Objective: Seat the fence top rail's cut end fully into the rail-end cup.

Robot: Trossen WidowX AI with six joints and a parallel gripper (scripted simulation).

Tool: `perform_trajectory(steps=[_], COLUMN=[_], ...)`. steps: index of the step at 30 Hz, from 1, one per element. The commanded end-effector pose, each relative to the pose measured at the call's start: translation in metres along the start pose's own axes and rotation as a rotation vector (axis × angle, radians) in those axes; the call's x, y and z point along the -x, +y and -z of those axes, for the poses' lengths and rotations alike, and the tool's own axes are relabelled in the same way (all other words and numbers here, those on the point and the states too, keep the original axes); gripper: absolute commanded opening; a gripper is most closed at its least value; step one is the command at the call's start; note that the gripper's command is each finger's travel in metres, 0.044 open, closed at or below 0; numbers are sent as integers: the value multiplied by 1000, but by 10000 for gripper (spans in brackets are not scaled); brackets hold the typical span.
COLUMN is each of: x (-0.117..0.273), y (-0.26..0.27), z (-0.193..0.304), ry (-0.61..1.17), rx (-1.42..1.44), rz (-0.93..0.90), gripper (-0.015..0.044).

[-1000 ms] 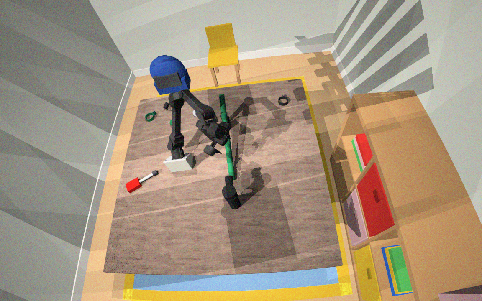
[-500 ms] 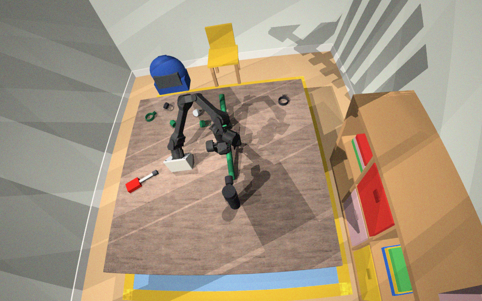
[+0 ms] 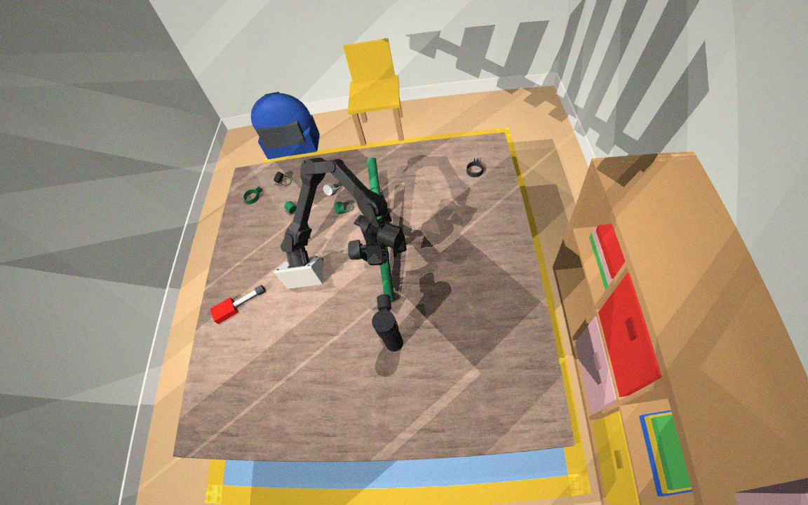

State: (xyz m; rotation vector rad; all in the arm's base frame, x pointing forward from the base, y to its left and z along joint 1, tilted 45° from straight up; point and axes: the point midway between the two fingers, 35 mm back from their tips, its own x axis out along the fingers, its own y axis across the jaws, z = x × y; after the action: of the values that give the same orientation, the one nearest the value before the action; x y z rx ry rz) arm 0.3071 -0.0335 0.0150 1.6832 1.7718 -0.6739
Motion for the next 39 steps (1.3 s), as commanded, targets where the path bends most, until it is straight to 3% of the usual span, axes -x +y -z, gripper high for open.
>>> perform_trajectory(steps=[1,39], x=[-10,-68], y=[0,1], z=[1,1], ry=[3,5], rx=[-4,-4], rz=[-1,-2], gripper=[440,440])
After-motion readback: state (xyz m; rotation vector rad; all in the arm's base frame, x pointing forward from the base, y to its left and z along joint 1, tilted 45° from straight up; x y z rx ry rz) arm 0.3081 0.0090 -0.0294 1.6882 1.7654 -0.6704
